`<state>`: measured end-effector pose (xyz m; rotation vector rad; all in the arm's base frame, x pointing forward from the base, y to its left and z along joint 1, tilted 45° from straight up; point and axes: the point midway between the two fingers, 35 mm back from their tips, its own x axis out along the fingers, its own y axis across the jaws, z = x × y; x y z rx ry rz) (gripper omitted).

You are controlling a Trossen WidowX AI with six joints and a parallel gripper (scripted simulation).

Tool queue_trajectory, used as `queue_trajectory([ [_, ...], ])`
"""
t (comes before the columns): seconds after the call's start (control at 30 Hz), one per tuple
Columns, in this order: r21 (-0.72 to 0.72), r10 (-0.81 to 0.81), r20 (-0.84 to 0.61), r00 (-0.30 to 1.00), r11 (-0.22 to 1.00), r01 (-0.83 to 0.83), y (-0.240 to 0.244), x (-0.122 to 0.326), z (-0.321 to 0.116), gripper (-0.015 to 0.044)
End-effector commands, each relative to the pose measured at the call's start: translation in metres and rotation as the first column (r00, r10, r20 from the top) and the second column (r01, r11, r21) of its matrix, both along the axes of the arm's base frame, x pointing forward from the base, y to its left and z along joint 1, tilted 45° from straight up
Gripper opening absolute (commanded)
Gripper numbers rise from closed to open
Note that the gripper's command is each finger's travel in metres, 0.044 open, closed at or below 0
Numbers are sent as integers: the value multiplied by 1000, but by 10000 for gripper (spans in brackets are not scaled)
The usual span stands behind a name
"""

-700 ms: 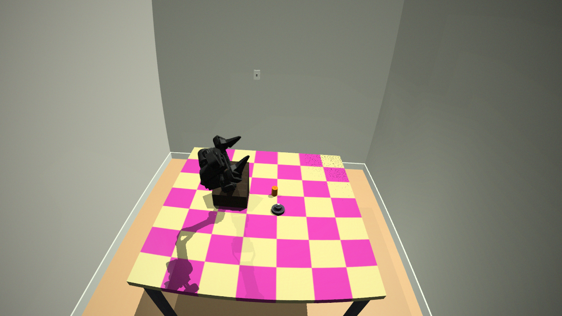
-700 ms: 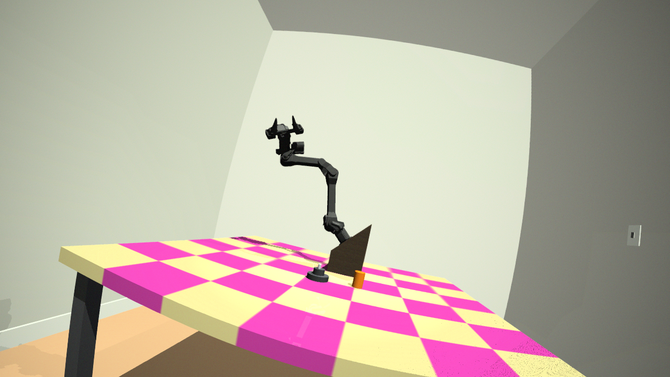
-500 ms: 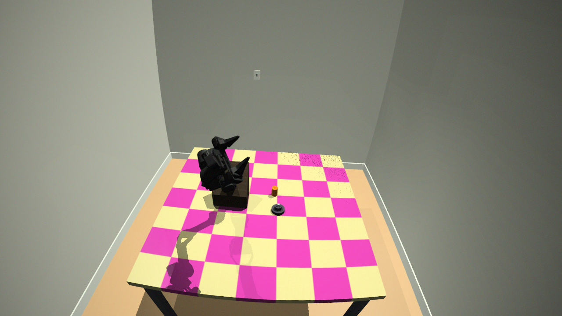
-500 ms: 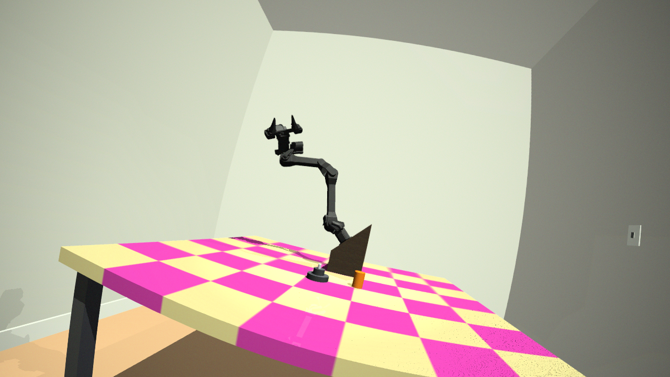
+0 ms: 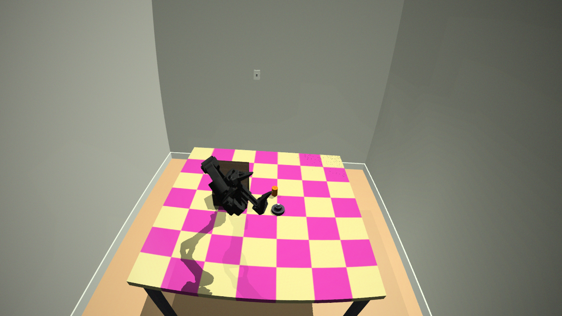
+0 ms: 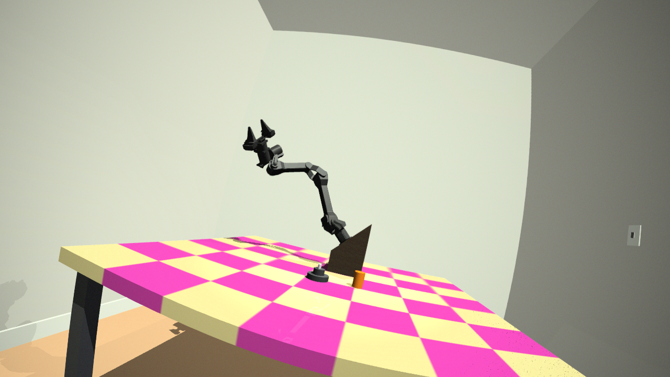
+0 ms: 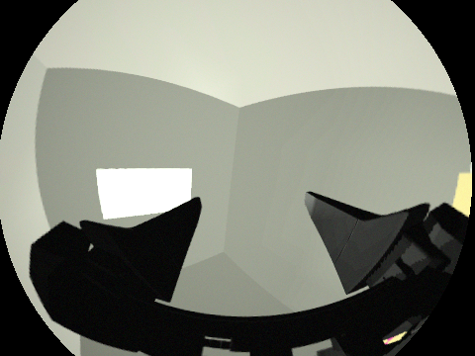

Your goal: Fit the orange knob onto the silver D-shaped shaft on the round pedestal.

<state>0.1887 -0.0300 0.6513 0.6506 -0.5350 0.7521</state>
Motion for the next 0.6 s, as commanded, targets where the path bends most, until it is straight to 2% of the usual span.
queue_trajectory([
  [0.0, 177, 73, -77, 994, 983, -58, -27, 38, -11, 440],
  [0.3, 515, 233, -245, 941, 854, -78, -56, 131, -58, 440],
  [0.57, 724, 413, -413, 812, 690, 18, -46, 217, -134, 440],
])
